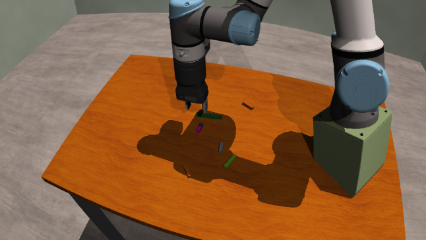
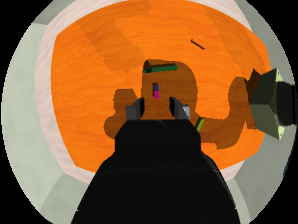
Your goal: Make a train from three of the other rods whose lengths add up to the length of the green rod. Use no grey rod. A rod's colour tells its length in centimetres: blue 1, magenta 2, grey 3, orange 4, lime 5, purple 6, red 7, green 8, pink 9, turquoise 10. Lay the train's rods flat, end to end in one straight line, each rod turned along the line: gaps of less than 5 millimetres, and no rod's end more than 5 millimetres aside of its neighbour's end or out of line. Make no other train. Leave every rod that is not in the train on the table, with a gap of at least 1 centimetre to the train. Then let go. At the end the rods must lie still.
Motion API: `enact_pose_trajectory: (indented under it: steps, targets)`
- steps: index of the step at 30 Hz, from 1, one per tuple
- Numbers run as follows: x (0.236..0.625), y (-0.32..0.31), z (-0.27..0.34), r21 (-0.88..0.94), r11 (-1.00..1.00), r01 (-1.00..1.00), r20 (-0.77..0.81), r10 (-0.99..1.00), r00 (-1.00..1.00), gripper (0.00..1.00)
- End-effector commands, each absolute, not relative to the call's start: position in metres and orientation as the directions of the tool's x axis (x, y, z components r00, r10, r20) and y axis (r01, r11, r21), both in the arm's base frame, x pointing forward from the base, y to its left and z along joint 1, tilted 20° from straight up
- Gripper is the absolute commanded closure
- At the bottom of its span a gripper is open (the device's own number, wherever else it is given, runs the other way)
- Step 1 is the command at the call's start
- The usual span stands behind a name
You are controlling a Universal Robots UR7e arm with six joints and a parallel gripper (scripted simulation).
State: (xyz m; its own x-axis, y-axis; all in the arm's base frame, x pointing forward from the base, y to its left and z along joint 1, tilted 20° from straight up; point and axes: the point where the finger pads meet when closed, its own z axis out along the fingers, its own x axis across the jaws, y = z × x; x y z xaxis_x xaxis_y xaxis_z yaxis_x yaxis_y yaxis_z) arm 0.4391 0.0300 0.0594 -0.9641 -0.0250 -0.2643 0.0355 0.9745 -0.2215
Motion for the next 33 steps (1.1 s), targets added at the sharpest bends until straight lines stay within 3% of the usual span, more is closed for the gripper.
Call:
enact_pose_trajectory:
  steps: [1,16,33]
  targets:
    - [0.439,0.030,0.060,-0.221,0.975,0.036,-0.265,-0.025,-0.964,0.00]
    - [0.434,0.036,0.055,-0.216,0.975,0.055,-0.269,-0.006,-0.963,0.00]
    - [0.340,0.102,-0.007,-0.126,0.932,0.339,-0.321,0.285,-0.903,0.00]
